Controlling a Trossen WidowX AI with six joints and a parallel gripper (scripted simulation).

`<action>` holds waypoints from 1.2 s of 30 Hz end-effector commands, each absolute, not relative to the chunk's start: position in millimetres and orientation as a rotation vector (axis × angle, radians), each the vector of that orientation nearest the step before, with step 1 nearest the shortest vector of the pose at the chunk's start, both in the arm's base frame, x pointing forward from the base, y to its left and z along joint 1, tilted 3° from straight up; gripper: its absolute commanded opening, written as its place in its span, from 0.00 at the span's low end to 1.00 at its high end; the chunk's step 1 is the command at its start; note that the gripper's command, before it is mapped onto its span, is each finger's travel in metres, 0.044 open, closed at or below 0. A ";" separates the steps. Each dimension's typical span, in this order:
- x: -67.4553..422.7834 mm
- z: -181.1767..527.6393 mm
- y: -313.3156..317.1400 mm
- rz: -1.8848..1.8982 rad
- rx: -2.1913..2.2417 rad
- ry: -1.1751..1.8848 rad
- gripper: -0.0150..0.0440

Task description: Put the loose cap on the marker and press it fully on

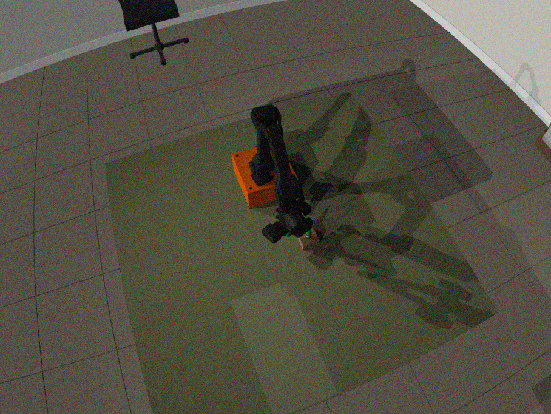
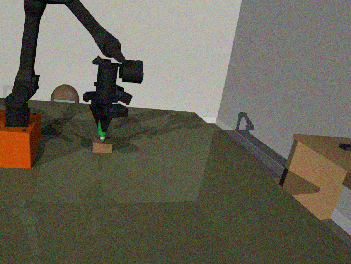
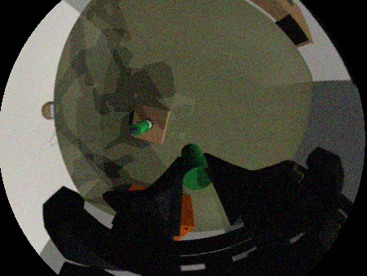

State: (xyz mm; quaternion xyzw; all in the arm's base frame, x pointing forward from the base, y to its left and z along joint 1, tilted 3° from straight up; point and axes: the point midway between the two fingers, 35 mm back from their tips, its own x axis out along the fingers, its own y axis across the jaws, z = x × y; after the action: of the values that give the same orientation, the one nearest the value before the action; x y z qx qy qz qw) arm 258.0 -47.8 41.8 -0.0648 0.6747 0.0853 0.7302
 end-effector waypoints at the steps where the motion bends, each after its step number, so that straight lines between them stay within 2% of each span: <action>1: 264.1 46.4 -39.6 0.182 -0.142 1.486 0.25; 25: 283.3 72.2 27.9 0.186 -0.134 1.492 0.25; 36: 284.0 65.2 30.1 0.186 -0.134 1.492 0.25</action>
State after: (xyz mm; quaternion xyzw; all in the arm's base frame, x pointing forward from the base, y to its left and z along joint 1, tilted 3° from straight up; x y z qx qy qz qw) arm 284.0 30.4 68.5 -0.0610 0.6752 0.0876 0.7298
